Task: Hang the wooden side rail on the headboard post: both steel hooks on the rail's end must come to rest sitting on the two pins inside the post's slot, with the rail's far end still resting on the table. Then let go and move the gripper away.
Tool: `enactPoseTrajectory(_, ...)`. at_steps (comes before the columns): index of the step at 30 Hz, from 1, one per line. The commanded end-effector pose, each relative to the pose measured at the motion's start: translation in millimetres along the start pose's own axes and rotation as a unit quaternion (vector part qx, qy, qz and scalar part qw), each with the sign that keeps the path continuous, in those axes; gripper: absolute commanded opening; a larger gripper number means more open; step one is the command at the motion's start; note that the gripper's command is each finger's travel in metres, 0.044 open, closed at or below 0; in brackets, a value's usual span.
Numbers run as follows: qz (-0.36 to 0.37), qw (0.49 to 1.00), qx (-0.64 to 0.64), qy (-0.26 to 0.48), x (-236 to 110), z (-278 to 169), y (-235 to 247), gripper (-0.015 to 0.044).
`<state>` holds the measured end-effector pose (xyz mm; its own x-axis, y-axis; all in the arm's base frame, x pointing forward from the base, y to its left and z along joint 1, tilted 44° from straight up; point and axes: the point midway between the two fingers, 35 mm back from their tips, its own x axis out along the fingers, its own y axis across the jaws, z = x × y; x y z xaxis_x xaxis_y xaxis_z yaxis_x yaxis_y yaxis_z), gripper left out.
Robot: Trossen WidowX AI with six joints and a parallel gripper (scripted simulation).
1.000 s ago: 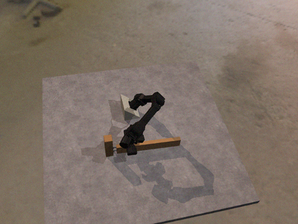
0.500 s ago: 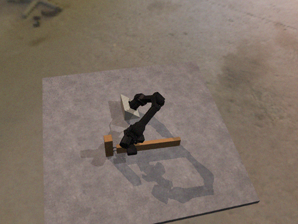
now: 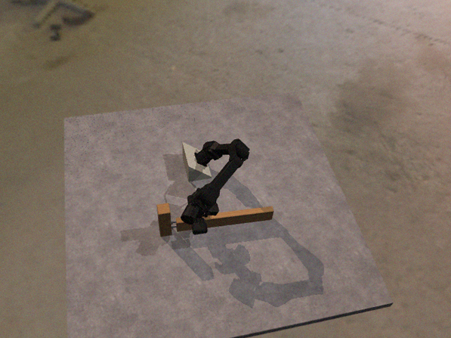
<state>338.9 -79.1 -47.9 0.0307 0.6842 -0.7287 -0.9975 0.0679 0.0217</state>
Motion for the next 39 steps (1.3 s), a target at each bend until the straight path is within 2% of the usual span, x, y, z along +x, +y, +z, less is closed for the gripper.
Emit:
enactPoseTrajectory(1, -0.002, 1.000, -0.005, 0.002, -3.4, -1.2, -0.6, 0.0000)
enactPoseTrajectory(39, -0.002, 1.000, -0.005, 0.002, -9.7, -1.2, -0.5, 0.0000)
